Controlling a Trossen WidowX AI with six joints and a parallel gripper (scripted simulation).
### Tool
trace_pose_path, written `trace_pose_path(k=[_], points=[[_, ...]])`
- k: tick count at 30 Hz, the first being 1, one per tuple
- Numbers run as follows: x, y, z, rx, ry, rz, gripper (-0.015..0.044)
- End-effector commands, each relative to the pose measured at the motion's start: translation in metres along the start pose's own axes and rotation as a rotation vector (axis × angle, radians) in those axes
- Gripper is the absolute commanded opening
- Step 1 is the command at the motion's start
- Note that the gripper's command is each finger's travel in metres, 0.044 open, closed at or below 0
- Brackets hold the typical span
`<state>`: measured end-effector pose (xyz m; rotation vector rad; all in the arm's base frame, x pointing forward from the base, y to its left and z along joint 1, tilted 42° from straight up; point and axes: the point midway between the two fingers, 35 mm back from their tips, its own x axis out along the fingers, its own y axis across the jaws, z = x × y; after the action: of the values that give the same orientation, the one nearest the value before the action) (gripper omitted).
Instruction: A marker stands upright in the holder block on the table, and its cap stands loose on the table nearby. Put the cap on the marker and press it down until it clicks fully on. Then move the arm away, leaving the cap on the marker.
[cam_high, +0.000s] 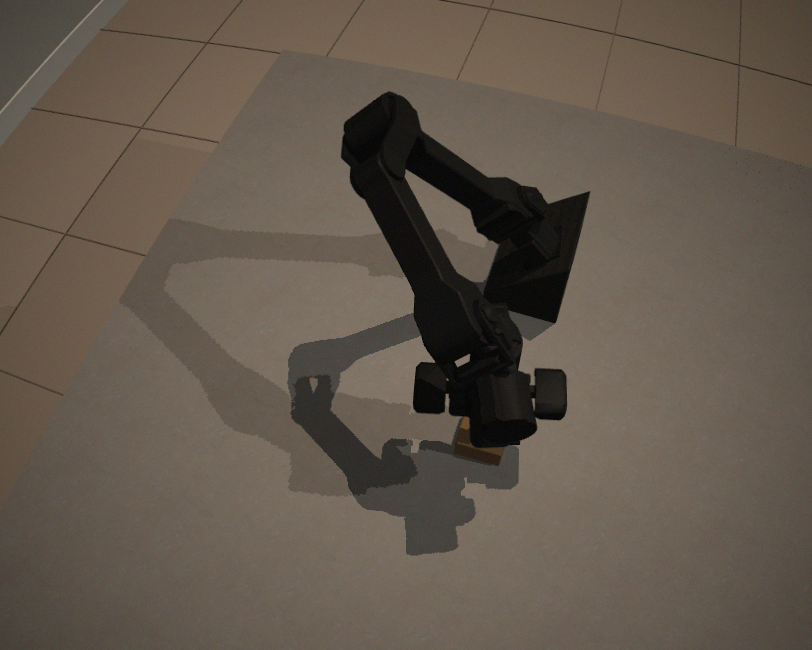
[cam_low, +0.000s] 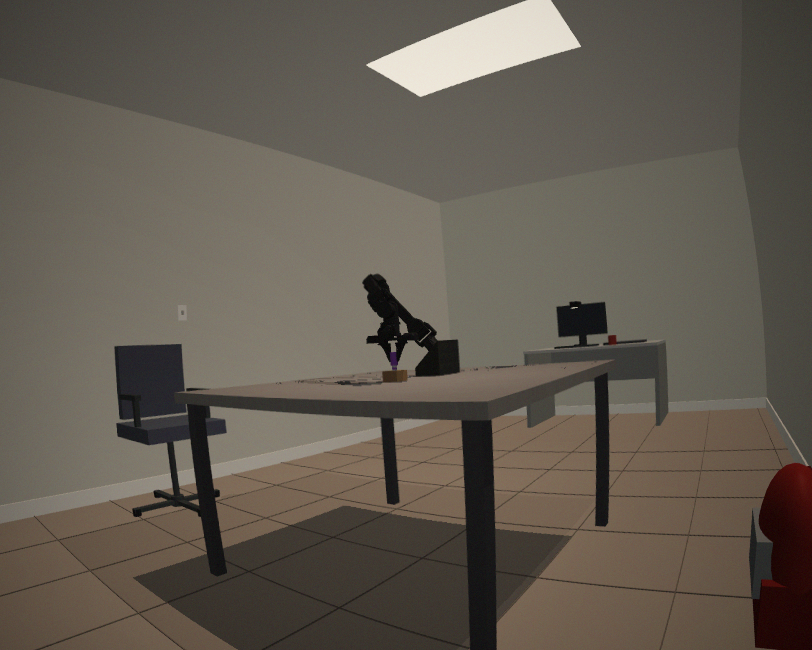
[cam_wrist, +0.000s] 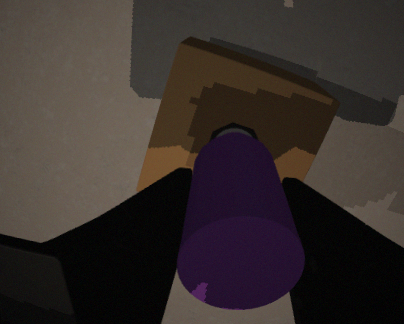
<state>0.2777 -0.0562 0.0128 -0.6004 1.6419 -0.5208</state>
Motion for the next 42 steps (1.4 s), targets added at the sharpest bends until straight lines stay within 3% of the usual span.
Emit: trace_pose_path(k=[1, 6, 23, 26, 31, 37, 42], points=[[0.001, 0.0, 0.0, -0.004, 0.0, -0.005, 0.0], [0.001, 0.0, 0.0, -0.004, 0.0, -0.005, 0.0], [0.0, 0.0, 0.0, 0.0, 0.0, 0.0, 0.044], [-0.009, 0.0, 0.001, -0.001, 0.0, 0.001, 0.044], [-0.072, 0.001, 0.0, -0.001, 0.0, 0.003, 0.044], [-0.075, 0.001, 0.0, -0.001, 0.001, 0.003, 0.044], [-0.065, 0.003, -0.001, 0.226, 0.0, -0.002, 0.0309]])
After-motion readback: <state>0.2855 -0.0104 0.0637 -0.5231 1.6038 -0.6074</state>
